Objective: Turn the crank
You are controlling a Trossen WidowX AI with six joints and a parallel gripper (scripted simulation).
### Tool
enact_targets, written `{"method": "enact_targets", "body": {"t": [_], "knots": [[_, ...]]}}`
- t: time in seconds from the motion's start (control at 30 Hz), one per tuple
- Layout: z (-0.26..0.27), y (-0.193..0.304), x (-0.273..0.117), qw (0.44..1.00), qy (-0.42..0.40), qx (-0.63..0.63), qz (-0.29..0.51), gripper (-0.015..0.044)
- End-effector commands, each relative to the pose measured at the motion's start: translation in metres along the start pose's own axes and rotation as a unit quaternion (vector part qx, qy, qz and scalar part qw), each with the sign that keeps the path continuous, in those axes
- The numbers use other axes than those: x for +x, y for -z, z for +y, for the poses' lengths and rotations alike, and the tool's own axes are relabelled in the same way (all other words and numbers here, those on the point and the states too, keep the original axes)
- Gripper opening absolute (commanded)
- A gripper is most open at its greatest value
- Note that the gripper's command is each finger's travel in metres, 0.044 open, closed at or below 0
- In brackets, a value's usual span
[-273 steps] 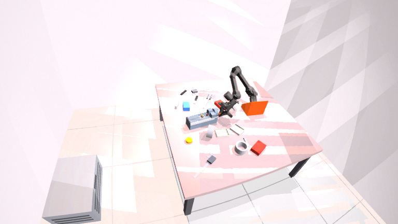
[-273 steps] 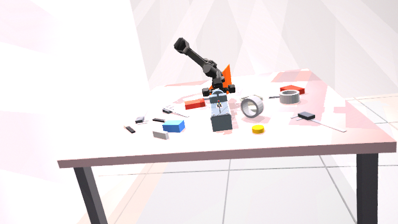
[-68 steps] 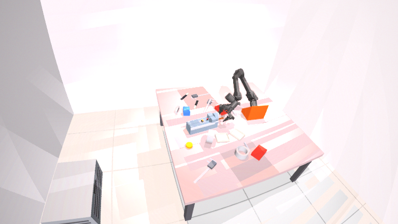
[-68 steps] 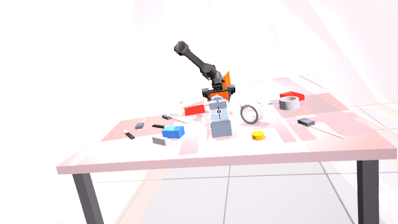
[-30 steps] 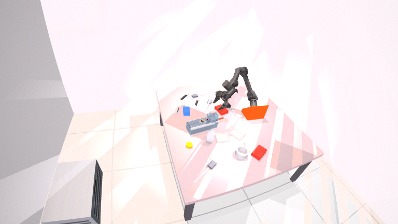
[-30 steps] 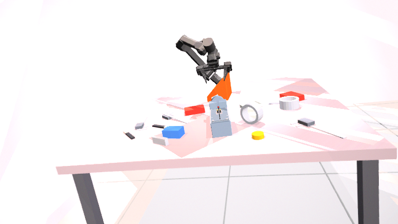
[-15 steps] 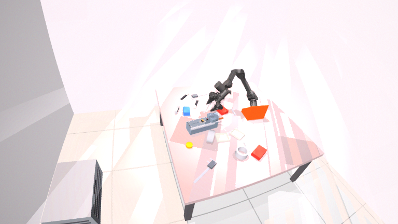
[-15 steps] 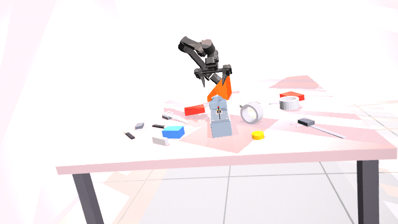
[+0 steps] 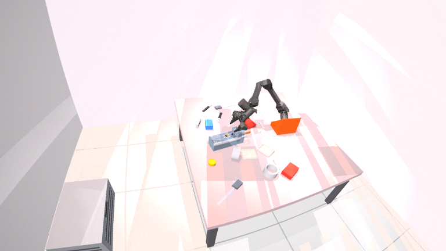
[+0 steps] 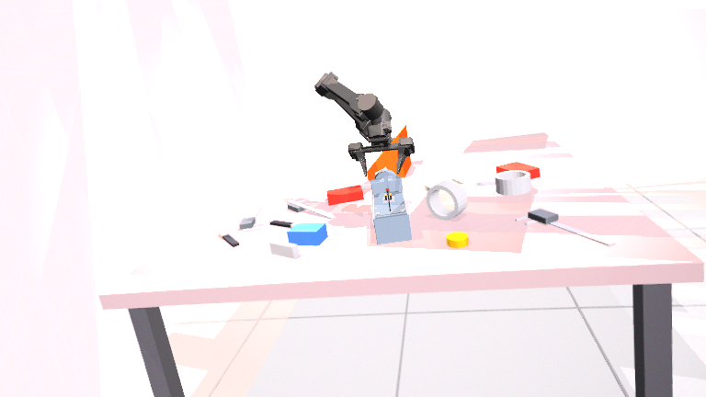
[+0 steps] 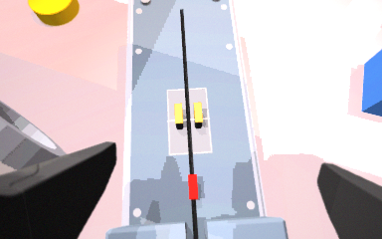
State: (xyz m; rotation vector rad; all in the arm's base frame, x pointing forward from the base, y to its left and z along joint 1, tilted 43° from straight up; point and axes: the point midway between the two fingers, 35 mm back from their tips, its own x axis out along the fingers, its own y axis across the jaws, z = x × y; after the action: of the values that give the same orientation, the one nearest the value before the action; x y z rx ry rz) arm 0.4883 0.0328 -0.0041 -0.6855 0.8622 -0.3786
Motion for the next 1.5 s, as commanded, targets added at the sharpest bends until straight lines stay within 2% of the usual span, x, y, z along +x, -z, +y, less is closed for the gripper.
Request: {"method": "enact_targets", "body": {"t": [0.0,0.4,0.67,0.77,1.47], "knots": [[0.002,0.001,0.001,1.0,-0.002,-0.003,0.0,0.044],[0.002,0.0,0.0,1.0,-0.002,-0.002,0.0,0.044],[0.001,-0.037,-0.043,1.0,-0.002,0.0,0.0,0.044],[0.0,-0.038,-0.047,1.0,-0.002,0.0,0.0,0.044],[-0.002,0.029,-0.109,0.998,-0.046,-0.042,-0.029,0.044]]}}
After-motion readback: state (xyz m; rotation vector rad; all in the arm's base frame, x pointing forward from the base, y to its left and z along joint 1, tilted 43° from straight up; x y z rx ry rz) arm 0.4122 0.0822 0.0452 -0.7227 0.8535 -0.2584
